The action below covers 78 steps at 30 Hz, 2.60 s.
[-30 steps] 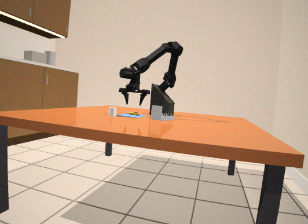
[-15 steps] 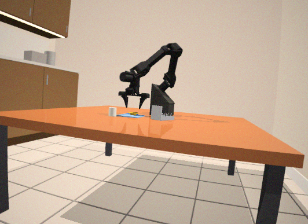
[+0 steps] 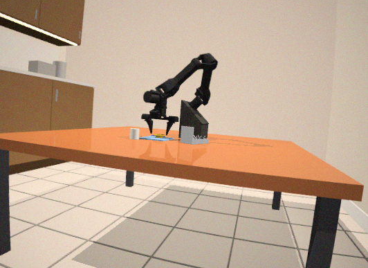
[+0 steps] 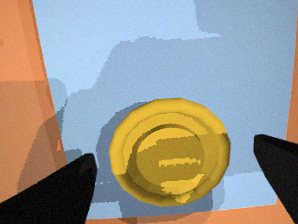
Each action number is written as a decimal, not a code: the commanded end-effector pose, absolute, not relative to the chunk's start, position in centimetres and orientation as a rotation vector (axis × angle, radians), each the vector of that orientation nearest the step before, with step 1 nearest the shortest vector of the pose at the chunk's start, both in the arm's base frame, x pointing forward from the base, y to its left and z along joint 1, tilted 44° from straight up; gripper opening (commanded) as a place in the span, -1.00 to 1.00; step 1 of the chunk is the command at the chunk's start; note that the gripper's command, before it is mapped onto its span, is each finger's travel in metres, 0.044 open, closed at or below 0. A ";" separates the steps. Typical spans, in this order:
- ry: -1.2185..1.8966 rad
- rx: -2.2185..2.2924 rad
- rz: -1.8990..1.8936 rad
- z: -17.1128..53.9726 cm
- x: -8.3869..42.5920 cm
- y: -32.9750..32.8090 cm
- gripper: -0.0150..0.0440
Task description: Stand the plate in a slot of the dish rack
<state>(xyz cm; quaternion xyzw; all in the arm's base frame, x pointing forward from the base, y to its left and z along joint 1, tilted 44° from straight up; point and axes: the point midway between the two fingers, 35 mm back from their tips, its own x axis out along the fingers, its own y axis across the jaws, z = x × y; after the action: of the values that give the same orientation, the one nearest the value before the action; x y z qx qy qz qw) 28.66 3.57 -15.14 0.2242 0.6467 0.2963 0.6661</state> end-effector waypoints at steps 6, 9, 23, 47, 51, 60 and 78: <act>1.464 0.519 0.671 -16.0 28.2 4.6 0.86; 1.464 0.519 0.671 -16.1 28.2 4.6 0.69; 1.464 0.519 0.671 -16.1 28.2 4.6 0.51; 1.467 0.506 0.654 -8.3 29.8 -4.0 -0.49; 1.467 0.508 0.657 -6.6 29.9 -5.7 -0.49; 1.468 0.516 0.660 -4.0 29.9 -8.0 -0.49; 1.659 0.958 0.186 2.6 29.7 -2.2 -0.49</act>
<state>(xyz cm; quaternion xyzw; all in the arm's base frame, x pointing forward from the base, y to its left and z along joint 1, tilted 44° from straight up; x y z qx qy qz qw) 29.98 -3.25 1.57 0.3787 0.7026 0.1120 0.5919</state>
